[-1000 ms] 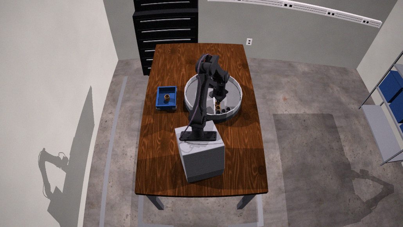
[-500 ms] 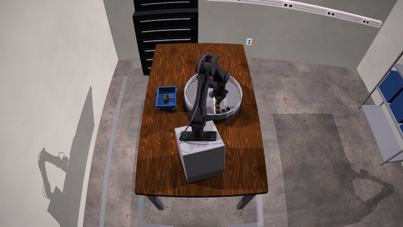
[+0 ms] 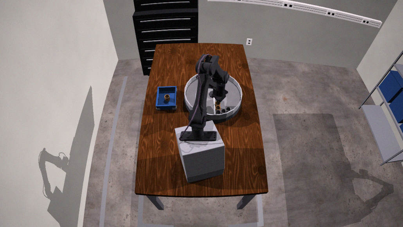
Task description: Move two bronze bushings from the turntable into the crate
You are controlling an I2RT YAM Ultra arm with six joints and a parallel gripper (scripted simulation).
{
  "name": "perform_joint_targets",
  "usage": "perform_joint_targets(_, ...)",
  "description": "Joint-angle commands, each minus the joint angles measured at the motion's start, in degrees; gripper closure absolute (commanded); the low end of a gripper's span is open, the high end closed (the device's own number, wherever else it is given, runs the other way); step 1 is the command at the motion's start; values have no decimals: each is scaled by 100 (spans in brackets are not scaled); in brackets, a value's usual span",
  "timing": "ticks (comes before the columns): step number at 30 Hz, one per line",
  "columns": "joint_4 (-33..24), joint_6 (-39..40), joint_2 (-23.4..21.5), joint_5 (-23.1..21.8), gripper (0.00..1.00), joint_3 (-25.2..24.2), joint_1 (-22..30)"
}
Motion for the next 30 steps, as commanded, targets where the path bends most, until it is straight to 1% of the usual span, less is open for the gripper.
perform_joint_targets(1, 102, 90, 138, 8, 85, 197, 20)
perform_joint_targets(4, 55, 97, 173, 8, 85, 210, 26)
perform_joint_targets(5, -7, 102, 95, -6, 85, 225, 40)
perform_joint_targets(8, 69, 111, 247, -6, 85, 243, 53)
perform_joint_targets(11, 46, 111, 124, -6, 85, 247, 1)
perform_joint_targets(30, 53, 111, 123, -6, 85, 247, 1)
